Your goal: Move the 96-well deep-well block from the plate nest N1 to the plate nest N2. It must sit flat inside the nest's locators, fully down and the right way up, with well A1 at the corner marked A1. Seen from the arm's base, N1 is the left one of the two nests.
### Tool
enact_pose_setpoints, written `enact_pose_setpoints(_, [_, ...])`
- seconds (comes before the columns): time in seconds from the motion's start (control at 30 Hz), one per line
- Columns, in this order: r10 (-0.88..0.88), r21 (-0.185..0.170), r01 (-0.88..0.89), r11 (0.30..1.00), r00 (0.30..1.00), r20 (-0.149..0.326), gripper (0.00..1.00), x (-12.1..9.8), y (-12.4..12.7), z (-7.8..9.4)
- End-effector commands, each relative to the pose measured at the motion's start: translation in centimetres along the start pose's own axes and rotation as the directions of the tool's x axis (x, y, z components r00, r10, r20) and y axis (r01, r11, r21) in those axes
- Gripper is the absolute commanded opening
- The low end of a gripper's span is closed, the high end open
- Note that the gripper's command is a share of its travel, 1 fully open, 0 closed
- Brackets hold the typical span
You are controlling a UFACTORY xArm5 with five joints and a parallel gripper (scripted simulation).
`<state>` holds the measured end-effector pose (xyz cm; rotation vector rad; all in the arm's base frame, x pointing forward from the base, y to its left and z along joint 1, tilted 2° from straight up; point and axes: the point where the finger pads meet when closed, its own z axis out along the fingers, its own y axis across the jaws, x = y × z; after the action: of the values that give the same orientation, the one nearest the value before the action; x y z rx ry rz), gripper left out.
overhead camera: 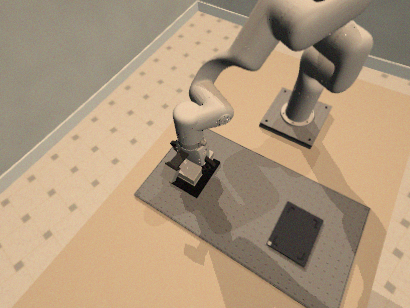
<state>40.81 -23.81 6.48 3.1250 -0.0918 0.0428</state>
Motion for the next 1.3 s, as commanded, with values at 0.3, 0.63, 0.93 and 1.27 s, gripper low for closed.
enact_pose_setpoints(0.3, [0.0, -0.002, 0.0, 1.0, 1.0, -0.004, 0.0, 0.2, 0.0, 1.6])
enact_pose_setpoints(0.63, [0.0, -0.002, 0.0, 1.0, 1.0, -0.004, 0.0, 0.2, 0.0, 2.5])
enact_pose_setpoints(0.93, [0.0, -0.002, 0.0, 1.0, 1.0, -0.004, 0.0, 0.2, 0.0, 2.5])
enact_pose_setpoints(1.27, [0.0, -0.002, 0.0, 1.0, 1.0, -0.004, 0.0, 0.2, 0.0, 2.5])
